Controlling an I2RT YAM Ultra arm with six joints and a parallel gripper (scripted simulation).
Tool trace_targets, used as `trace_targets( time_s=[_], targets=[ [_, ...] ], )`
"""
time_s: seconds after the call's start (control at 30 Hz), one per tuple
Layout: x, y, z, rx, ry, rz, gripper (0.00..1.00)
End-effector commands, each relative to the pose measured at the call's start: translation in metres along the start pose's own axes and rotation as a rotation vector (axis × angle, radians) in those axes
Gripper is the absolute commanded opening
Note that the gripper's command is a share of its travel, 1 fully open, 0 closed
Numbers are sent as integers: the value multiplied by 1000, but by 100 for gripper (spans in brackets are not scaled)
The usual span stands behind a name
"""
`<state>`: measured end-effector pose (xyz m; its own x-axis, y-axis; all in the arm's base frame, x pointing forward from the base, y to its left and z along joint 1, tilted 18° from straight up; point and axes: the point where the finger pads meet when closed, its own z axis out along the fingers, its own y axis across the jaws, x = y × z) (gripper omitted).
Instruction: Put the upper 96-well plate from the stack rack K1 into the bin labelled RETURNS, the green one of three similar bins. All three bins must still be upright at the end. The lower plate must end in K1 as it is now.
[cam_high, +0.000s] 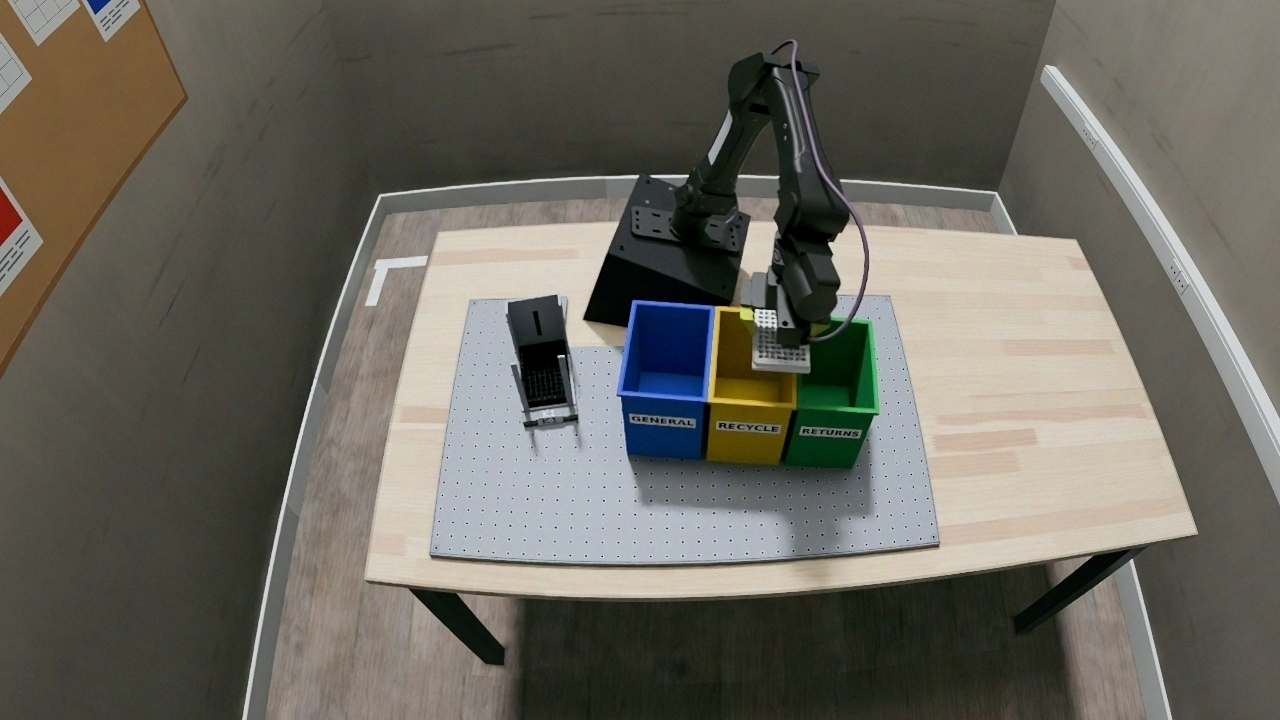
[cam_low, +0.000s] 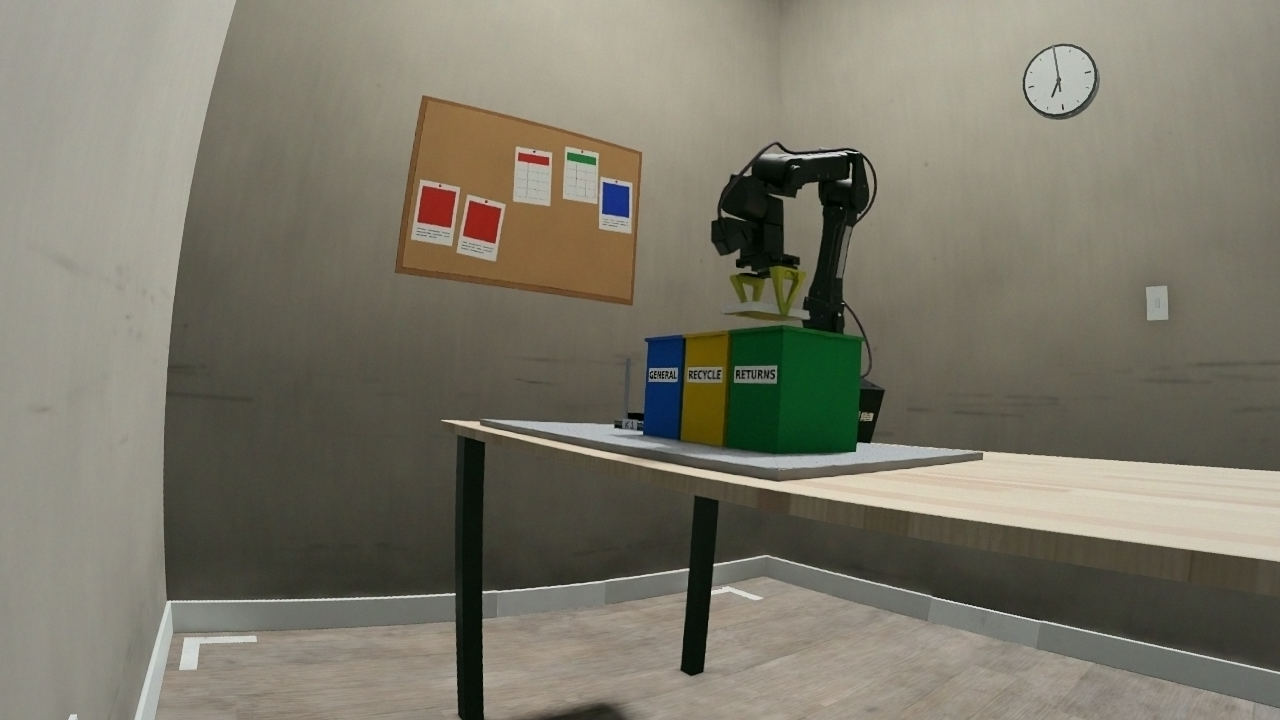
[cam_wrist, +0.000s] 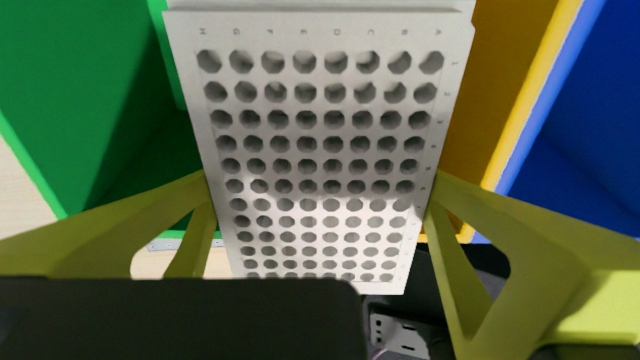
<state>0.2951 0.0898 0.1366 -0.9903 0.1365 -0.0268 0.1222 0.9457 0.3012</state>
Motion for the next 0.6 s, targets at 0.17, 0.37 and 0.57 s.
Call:
trace_targets(
  time_s=[0.17,0.37,0.57],
  targets=[
    [-9,30,-8,6,-18,19,0],
    [-10,43,-8,5,-18,19,0],
    [-12,63,-8,5,-19,19,0]
  ],
)
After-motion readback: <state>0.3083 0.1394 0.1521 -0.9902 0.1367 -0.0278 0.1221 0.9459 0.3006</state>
